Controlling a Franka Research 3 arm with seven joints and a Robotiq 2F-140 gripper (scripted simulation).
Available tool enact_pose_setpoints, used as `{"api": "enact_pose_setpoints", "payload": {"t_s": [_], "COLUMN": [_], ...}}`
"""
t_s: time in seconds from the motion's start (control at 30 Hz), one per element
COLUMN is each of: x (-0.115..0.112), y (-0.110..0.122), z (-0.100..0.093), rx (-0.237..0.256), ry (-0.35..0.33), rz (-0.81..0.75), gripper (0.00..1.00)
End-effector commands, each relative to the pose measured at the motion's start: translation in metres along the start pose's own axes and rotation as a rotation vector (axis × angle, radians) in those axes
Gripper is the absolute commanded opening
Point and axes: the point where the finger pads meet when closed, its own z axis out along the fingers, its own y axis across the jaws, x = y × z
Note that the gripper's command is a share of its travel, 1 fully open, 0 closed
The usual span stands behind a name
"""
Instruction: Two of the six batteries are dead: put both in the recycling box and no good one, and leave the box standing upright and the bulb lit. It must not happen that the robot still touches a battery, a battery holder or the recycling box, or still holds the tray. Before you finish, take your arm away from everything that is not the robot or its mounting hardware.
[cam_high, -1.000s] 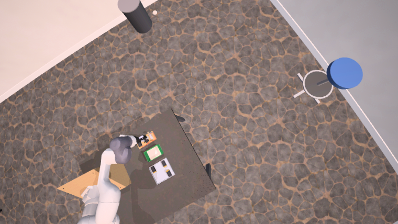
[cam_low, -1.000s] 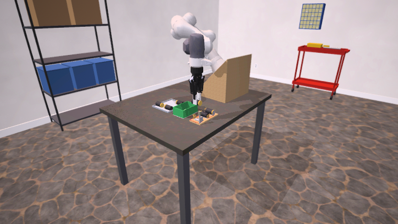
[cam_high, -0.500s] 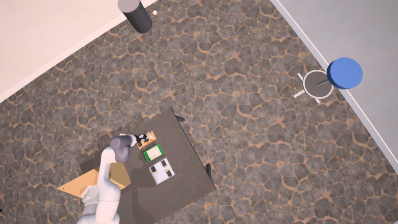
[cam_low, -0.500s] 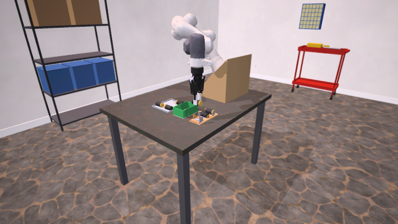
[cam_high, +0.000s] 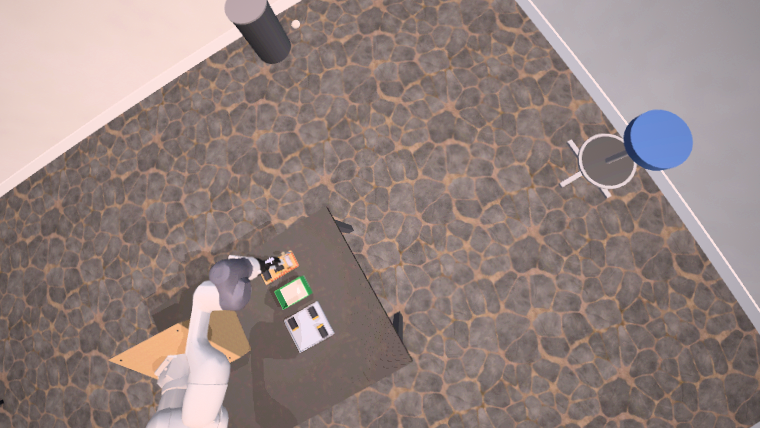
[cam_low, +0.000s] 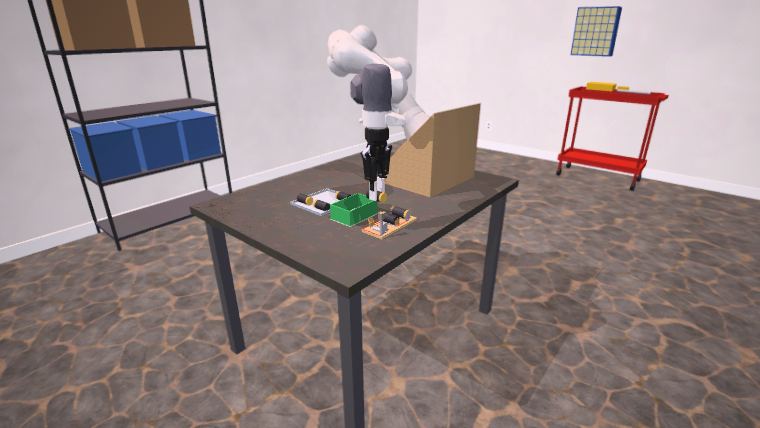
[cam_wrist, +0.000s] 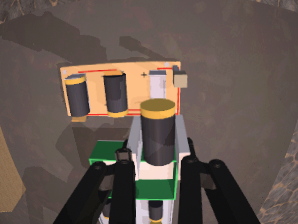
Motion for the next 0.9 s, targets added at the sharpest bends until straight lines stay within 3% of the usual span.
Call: {"api": "enact_pose_setpoints", "payload": {"t_s": [0.0,0.1,0.23,0.3,0.87], "x": [0.002,0.002,0.002,0.002,0.002], "y": [-0.001,-0.001,-0.001,-0.001,-0.001], "z": [-0.001,0.004,0.049,0.06,0.061], "rx": [0.002,0.002,0.002,0.002,0.002], "ry": [0.002,0.002,0.002,0.002,0.002], "rz": [0.01,0.01,0.01,0.01,0.01], "gripper": [0.16,0.16,0.16,0.16,0.16]}}
